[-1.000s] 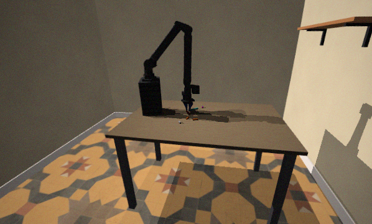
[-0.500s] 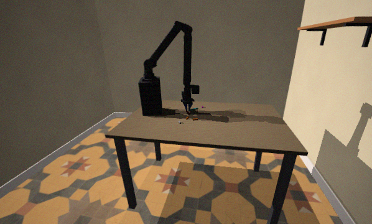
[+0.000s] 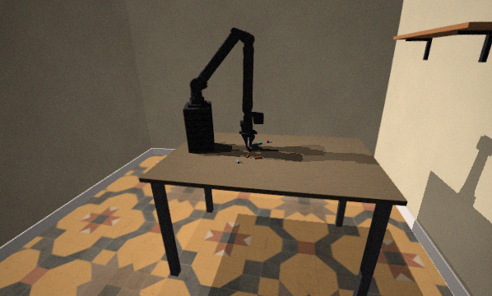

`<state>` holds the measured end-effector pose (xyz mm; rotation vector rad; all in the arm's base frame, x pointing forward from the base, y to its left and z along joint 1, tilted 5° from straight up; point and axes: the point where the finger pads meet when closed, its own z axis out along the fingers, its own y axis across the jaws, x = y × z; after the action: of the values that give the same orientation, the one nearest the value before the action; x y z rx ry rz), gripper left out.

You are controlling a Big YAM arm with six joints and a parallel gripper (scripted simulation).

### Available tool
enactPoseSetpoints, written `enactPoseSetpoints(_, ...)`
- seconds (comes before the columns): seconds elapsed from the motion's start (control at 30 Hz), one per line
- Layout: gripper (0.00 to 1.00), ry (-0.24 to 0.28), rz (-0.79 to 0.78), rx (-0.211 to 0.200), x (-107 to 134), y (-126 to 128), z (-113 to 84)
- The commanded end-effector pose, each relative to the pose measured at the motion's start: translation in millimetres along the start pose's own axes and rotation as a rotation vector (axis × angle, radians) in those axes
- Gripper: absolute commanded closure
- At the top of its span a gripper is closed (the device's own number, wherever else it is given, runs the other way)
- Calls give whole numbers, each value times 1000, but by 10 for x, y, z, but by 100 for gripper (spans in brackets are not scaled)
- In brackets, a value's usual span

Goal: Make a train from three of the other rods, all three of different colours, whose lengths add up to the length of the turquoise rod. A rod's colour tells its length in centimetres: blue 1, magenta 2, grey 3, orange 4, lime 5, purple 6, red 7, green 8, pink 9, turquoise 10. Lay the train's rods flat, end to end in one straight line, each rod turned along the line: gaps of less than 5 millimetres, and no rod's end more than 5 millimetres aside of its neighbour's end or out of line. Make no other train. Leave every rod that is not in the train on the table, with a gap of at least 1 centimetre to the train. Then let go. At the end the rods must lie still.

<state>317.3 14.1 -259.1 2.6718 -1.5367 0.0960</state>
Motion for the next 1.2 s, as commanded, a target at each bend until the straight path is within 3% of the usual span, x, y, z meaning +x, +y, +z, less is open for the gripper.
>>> enactPoseSetpoints(0.0,77,-4,2,0,-9,44,50)
enactPoseSetpoints(1.17,77,-2,2,4,1,17,50)
